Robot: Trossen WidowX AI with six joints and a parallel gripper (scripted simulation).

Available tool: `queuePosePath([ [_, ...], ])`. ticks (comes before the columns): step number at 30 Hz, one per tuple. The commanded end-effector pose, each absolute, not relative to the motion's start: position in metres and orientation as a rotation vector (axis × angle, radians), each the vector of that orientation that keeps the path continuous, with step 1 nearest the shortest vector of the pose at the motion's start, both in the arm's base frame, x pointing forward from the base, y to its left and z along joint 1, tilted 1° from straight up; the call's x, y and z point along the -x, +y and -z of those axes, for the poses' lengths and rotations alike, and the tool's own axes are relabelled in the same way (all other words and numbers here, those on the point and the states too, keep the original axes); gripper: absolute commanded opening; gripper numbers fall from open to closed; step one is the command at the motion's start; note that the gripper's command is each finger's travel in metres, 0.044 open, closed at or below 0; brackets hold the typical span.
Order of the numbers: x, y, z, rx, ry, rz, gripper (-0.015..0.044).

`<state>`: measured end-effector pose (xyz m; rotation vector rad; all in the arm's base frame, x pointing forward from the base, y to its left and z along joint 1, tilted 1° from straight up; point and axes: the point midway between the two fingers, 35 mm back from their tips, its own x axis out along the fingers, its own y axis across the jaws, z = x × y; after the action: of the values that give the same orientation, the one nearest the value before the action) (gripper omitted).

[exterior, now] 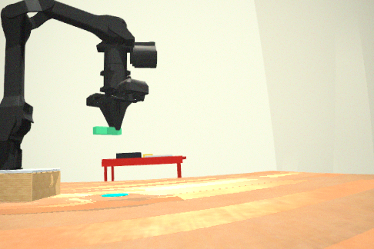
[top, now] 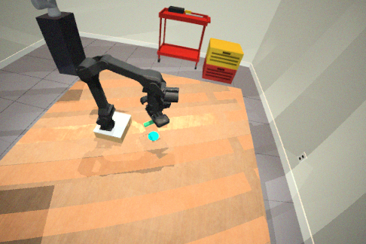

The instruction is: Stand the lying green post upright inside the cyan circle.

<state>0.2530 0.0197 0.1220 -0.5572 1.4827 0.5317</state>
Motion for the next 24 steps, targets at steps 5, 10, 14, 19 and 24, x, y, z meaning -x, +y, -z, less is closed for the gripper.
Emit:
queuePosePath([
  [5, -0.250, 0.022, -0.119, 0.560, 1.470, -0.559, 0.0022],
  [10, -0.252, 0.022, -0.116, 0.525, 1.446, -0.566, 0.0022],
  [14, -0.254, 0.022, -0.113, 0.497, 1.426, -0.571, 0.0022],
  [19, -0.256, 0.022, -0.109, 0.464, 1.400, -0.577, 0.0022],
  [24, -0.258, 0.022, -0.106, 0.432, 1.373, -0.584, 0.0022],
])
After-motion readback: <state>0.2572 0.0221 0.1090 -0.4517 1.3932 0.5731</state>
